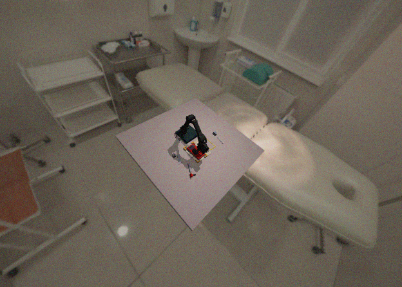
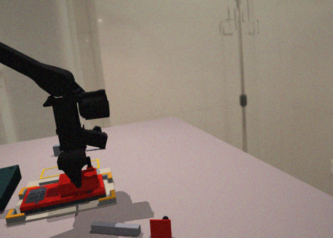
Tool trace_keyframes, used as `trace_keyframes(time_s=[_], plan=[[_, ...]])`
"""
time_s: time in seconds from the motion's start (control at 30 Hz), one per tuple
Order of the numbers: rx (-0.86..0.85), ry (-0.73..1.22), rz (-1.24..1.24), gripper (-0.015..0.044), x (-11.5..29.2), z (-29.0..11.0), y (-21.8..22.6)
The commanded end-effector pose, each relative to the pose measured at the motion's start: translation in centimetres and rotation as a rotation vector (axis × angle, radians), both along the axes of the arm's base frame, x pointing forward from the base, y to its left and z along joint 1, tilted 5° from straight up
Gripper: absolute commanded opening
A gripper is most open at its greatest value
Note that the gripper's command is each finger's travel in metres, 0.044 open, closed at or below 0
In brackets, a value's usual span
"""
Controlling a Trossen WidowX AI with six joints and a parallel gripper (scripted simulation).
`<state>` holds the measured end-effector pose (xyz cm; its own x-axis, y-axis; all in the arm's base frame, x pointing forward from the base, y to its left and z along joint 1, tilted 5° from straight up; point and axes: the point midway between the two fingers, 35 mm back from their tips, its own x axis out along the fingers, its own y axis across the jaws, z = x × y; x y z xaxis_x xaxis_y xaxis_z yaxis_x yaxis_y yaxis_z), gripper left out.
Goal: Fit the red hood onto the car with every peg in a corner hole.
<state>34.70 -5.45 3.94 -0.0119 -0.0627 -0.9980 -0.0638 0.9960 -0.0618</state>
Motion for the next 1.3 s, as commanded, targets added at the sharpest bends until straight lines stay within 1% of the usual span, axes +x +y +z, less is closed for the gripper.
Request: trace_keyframes(time_s=[0.0, 0.07, 0.63, 0.8, 1.1, 1.27], plan=[[-0.001, -0.001, 0.001, 0.0000, 0.0, 0.0, 0.0], [0.000, -0.001, 0.000, 0.0000, 0.0, 0.1, 0.0], [0.000, 0.000, 0.000, 0.0440, 0.0, 0.0, 0.0], [-0.001, 0.000, 0.000, 0.0440, 0.1, 0.8, 0.0], [-0.006, 0.004, 0.000, 0.0440, 0.2, 7.0, 0.5], [-0.006, 0.005, 0.000, 0.0440, 0.1, 7.1, 0.5]])
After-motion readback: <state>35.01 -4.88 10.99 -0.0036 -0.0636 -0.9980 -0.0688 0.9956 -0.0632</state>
